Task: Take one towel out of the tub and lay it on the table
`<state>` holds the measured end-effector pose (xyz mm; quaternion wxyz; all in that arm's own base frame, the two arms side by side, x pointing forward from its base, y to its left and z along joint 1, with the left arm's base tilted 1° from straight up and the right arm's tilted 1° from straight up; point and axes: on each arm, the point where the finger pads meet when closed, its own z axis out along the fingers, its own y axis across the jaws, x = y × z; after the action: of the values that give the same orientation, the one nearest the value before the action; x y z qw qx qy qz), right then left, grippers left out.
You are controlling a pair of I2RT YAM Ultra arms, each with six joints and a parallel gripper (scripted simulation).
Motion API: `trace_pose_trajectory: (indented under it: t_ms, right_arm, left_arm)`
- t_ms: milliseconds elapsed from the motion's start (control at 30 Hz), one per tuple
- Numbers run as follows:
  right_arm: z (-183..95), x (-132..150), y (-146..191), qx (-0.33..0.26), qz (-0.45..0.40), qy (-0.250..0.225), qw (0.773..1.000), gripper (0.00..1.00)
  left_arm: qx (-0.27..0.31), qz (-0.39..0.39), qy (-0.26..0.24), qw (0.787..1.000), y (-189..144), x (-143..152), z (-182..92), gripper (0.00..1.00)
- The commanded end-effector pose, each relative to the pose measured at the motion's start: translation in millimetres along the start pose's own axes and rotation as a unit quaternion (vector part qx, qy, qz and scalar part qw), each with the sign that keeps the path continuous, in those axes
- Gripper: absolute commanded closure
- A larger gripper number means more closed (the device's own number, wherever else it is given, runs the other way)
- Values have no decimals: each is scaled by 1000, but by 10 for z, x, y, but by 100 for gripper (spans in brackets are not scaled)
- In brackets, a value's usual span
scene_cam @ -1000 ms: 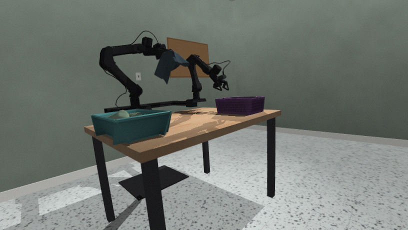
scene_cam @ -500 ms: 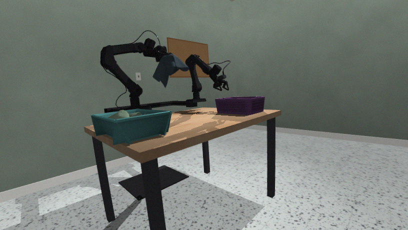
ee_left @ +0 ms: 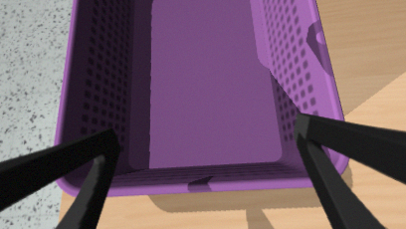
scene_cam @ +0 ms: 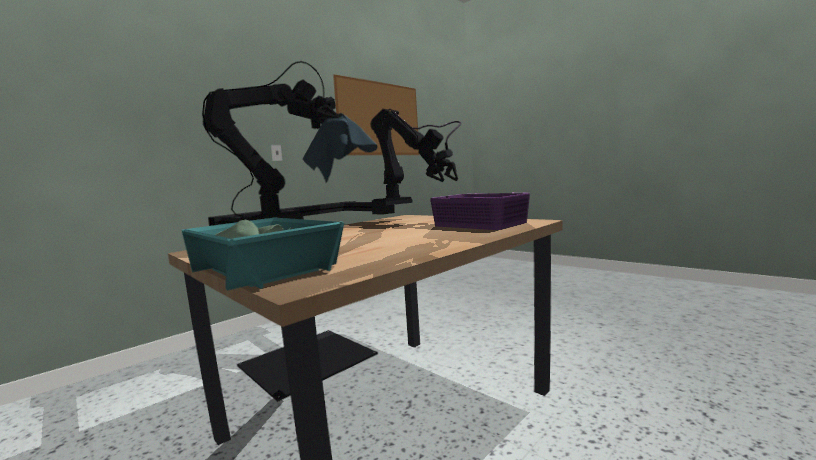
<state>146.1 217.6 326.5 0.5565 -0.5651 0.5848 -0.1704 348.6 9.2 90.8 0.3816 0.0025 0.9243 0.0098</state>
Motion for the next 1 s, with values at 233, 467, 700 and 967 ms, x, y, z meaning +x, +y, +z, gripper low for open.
trace_pose_trajectory:
  t_ms: [233, 467, 700, 967]
  right_arm:
    - [28, 64, 24, -28, 37, 24, 999, 99]
    - [69, 121, 123, -48, 41, 38, 997, 99]
    - [115, 188, 237, -72, 47, 54, 995, 99]
    - [154, 245, 335, -92, 51, 68, 992, 99]
  left_arm:
    - [1, 1, -8, 1000, -10, -56, -17, 0]
    - [1, 1, -8, 1000, -10, -56, -17, 0]
    - [1, 1, -8, 1000, -10, -56, -17, 0]
    - [1, 1, -8, 1000, -10, -56, -17, 0]
